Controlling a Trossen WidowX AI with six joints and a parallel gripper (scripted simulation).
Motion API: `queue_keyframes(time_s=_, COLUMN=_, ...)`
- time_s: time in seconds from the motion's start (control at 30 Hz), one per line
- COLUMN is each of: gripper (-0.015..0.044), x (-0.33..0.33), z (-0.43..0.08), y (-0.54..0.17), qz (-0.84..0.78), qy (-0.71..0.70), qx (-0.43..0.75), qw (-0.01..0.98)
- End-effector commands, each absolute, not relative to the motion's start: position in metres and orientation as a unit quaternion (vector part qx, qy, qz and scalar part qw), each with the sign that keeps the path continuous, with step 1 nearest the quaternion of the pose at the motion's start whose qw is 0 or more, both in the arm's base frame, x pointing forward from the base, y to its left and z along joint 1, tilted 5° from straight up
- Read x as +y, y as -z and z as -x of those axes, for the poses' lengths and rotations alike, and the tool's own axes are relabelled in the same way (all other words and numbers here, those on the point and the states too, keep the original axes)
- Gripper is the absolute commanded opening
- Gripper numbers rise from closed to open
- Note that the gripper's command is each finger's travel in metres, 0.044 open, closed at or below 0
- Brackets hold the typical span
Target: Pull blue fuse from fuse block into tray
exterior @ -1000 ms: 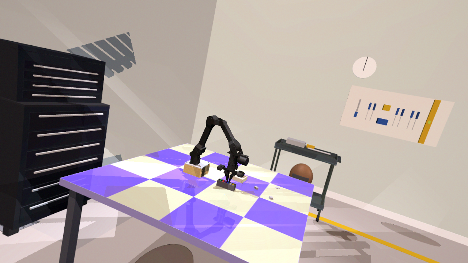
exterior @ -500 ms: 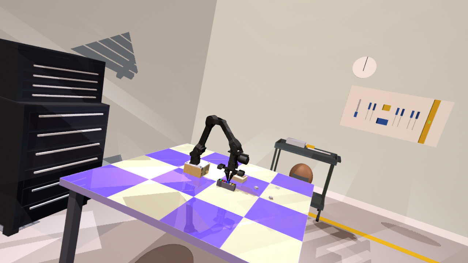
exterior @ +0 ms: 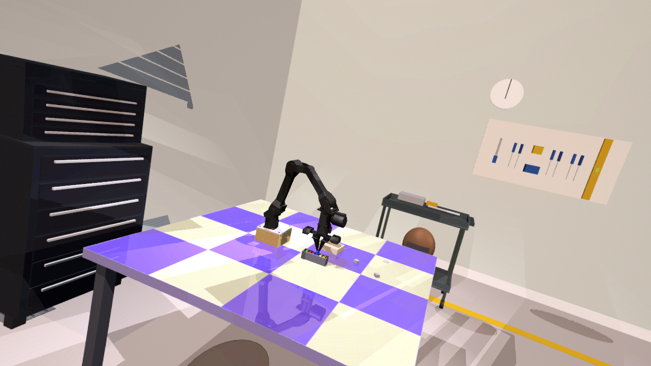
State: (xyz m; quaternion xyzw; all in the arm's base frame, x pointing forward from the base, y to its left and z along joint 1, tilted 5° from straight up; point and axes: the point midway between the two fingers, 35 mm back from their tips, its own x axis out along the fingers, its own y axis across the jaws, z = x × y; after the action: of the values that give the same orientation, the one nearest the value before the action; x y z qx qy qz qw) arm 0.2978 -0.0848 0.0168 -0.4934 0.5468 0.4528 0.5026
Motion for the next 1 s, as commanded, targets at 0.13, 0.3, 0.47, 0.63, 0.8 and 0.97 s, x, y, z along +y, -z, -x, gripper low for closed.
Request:
queue_keyframes(time_s=0.13, gripper=0.0000, x=-0.084, z=-0.297, y=-0.021, qz=0.492, qy=-0.453, qx=0.547, qw=0.503)
queue_keyframes(time_s=0.3, gripper=0.0000, x=-0.084, z=-0.297, y=-0.023, qz=0.492, qy=-0.453, qx=0.547, qw=0.503)
queue_keyframes(time_s=0.47, gripper=0.0000, x=-0.083, z=-0.297, y=-0.026, qz=0.492, qy=-0.453, qx=0.547, qw=0.503)
queue_keyframes(time_s=0.63, gripper=0.0000, x=-0.083, z=-0.297, y=-0.028, qz=0.492, qy=-0.453, qx=0.547, qw=0.503)
queue_keyframes(time_s=0.8, gripper=0.0000, x=-0.083, z=-0.297, y=-0.031, qz=0.492, qy=-0.454, qx=0.547, qw=0.503)
queue_keyframes(time_s=0.97, gripper=0.0000, x=-0.083, z=-0.297, y=-0.033, qz=0.492, qy=-0.454, qx=0.547, qw=0.503)
